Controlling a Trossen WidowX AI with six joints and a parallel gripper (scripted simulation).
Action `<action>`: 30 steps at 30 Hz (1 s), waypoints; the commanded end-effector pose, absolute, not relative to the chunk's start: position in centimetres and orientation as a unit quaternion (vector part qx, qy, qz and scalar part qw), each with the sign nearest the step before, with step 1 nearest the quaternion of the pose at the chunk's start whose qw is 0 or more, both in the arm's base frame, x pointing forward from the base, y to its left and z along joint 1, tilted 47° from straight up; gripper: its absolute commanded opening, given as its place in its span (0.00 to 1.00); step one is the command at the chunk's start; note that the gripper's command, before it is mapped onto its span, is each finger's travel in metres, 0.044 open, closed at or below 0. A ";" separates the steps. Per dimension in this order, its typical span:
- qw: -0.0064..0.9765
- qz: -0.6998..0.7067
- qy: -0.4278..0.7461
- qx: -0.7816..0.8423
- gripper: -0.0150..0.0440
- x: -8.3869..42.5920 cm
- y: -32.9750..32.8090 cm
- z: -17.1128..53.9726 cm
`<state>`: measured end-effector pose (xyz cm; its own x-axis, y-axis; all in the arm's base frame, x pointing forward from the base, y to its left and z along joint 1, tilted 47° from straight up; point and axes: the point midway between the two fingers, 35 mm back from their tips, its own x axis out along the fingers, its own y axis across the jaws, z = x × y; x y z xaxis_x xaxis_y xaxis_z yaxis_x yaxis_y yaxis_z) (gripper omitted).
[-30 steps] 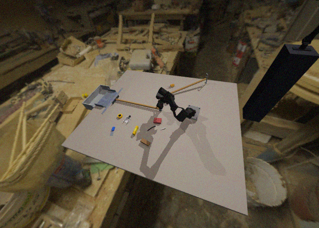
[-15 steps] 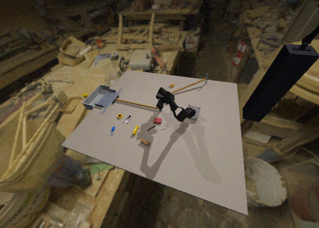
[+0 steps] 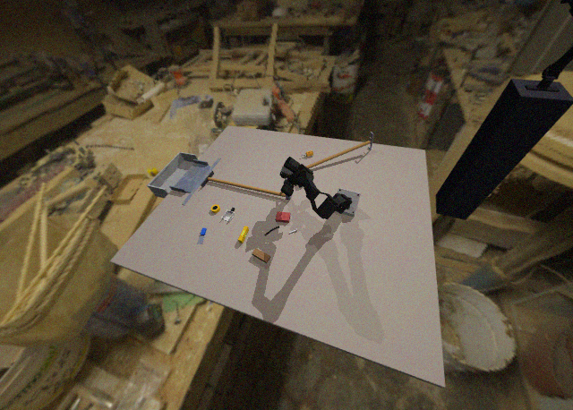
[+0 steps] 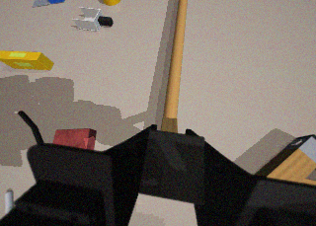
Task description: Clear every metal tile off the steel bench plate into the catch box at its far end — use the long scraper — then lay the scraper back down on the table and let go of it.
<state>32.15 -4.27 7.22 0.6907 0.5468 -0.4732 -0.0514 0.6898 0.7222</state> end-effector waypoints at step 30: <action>0.848 0.181 0.356 0.349 0.48 31.8 -4.3 6.6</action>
<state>31.83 -4.31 6.50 0.6809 0.5555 -0.4772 -0.0592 0.6912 0.7202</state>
